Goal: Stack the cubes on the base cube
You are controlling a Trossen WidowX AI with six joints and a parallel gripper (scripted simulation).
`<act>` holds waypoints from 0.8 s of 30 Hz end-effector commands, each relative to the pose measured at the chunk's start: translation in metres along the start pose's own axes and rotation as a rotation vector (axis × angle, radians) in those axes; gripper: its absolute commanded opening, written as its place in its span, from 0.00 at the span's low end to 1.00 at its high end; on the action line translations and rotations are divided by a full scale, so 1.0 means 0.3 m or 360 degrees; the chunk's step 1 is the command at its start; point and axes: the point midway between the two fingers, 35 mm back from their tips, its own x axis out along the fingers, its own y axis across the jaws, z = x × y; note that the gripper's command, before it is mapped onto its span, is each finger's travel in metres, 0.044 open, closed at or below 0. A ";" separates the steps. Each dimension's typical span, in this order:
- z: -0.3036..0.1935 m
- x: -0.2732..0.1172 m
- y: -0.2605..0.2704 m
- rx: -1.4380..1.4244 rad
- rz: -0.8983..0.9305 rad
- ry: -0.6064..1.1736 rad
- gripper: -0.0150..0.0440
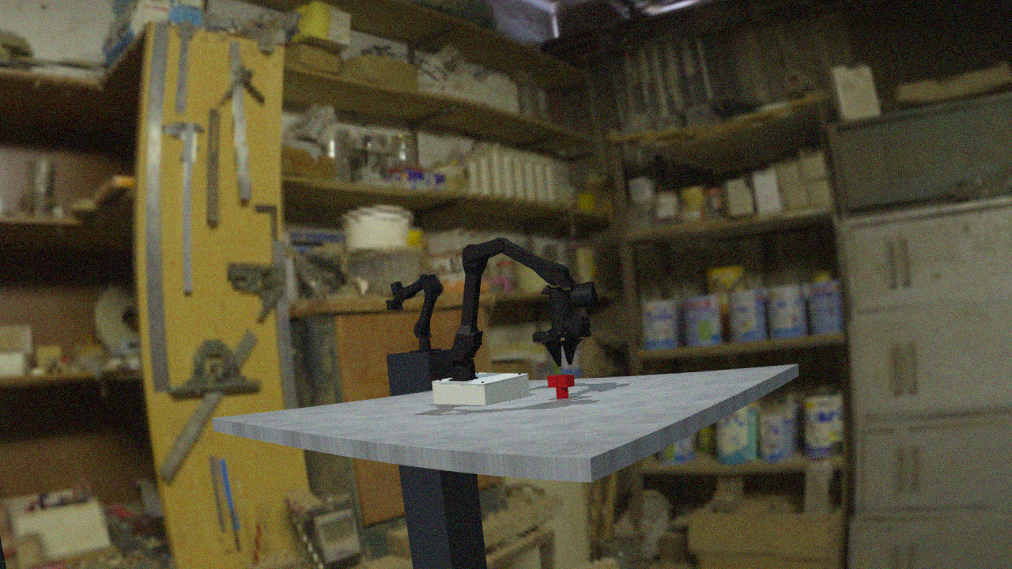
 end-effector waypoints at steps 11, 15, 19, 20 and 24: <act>0.000 -0.072 0.000 0.0007 0.0001 -0.0001 0.60; 0.002 -0.089 0.001 0.0001 0.0002 -0.0004 0.78; 0.002 -0.104 0.001 0.0000 0.0002 -0.0004 0.93; 0.002 -0.108 0.001 0.0000 0.0002 -0.0004 0.93; -0.012 -0.103 0.032 -0.0002 0.0006 -0.0004 0.93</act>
